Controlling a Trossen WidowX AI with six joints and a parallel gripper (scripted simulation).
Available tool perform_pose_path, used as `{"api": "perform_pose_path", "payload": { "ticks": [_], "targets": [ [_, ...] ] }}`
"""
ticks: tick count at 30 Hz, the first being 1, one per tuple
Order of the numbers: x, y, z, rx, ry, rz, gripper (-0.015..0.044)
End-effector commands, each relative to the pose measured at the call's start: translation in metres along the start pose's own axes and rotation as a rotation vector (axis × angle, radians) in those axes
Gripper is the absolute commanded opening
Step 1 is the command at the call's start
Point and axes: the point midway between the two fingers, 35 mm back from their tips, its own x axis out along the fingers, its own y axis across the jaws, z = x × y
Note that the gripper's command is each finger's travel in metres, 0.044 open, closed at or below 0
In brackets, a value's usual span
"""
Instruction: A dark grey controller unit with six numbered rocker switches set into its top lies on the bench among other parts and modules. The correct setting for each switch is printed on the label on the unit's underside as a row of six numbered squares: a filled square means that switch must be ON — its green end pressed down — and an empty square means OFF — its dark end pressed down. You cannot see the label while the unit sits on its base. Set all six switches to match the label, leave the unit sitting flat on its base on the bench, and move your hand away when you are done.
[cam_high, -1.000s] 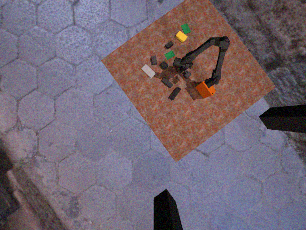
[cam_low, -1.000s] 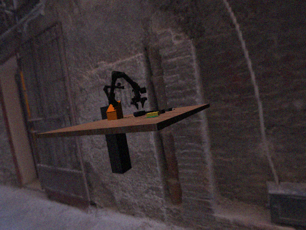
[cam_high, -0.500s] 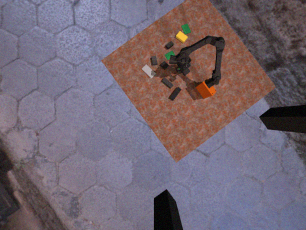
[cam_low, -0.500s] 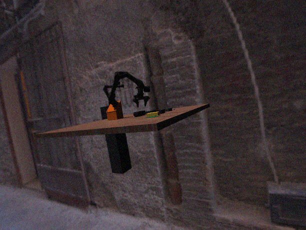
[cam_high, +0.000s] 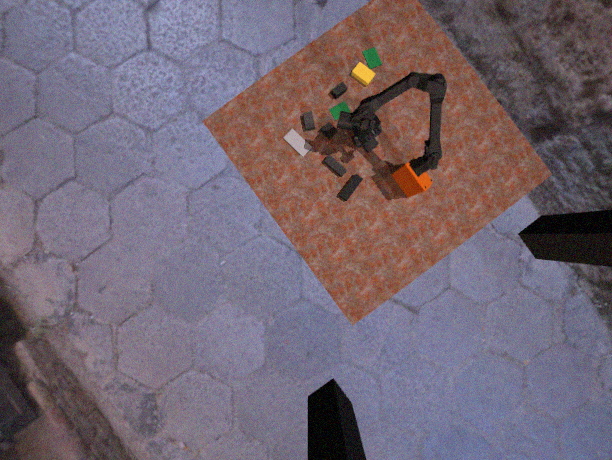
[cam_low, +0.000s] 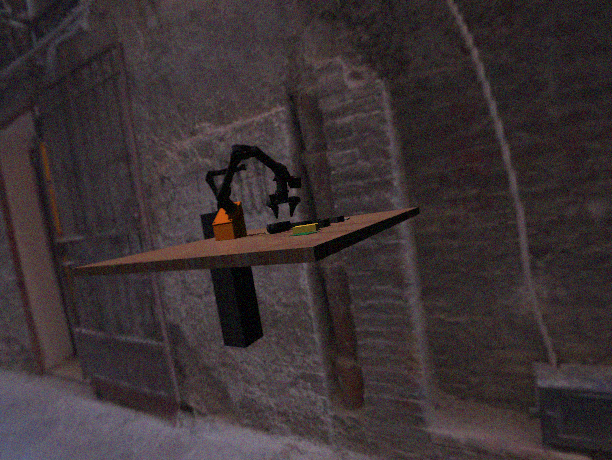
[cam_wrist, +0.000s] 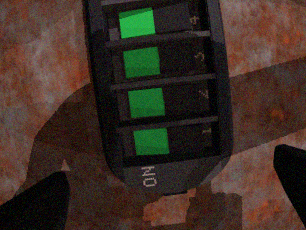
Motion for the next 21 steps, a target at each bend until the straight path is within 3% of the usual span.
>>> {"api": "perform_pose_path", "payload": {
  "ticks": [1, 21],
  "targets": [
    [0.007, 0.0, -0.001, -0.007, -0.005, 0.003, 0.044],
    [0.036, -0.001, -0.005, -0.005, -0.009, 0.003, 0.044]
  ]
}}
